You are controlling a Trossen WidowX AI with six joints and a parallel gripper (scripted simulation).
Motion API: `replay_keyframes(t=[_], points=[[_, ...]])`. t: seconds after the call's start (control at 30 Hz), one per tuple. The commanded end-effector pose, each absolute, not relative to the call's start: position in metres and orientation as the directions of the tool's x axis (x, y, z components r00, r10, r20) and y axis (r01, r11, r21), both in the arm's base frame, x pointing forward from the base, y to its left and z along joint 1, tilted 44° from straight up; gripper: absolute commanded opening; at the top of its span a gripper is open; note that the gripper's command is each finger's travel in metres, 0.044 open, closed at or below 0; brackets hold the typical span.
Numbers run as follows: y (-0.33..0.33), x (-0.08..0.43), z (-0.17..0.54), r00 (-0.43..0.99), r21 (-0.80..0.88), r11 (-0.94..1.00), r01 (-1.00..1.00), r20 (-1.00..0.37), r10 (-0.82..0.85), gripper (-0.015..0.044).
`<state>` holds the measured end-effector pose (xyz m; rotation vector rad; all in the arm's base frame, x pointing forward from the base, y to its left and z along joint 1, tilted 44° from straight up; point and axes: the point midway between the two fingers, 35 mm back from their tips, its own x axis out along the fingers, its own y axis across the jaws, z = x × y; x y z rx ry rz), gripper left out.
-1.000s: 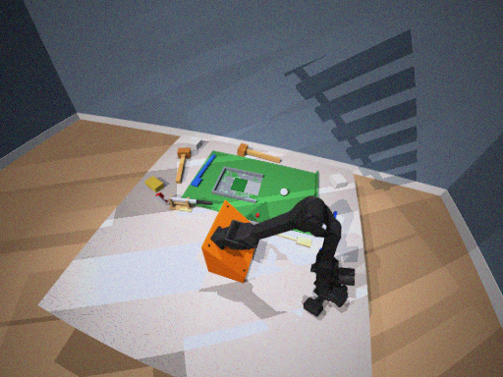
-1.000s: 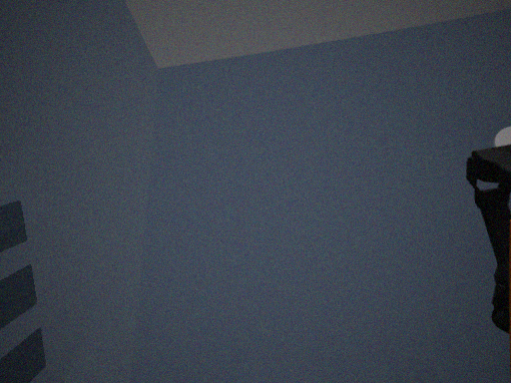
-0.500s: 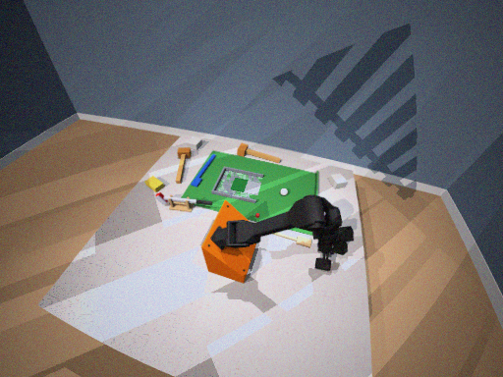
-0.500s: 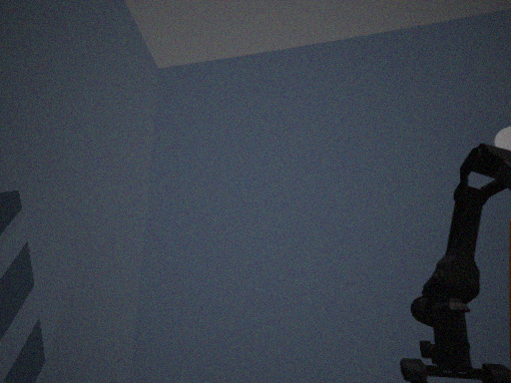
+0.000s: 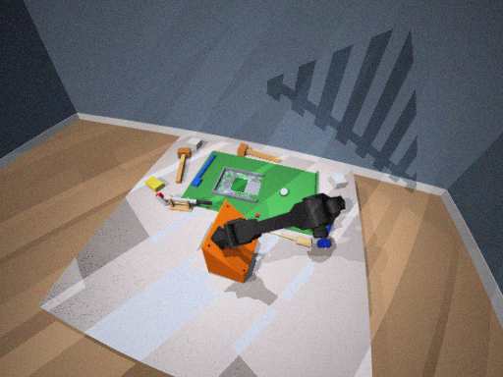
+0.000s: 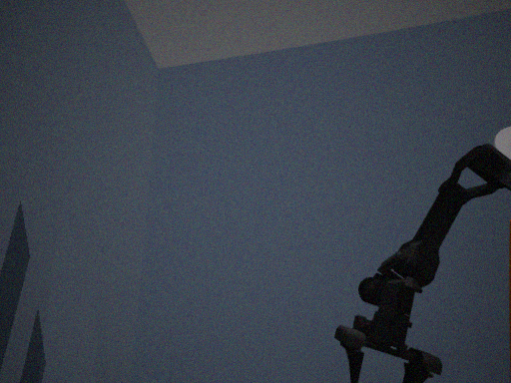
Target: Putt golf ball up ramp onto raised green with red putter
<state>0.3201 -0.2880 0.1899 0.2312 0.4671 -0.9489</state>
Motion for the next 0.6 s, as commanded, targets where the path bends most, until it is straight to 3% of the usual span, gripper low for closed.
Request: replay_keyframes(t=[0.0,0.3,0.57], points=[[-0.258,0.346,0.162,0.522,-0.096,0.669,0.737,-0.547,-0.654,0.044],[-0.147,0.394,0.069,0.527,-0.279,0.905,0.321,-0.741,-0.416,0.044],[-0.072,0.393,0.016,0.452,-0.323,0.946,-0.032,-0.849,-0.274,0.044]])
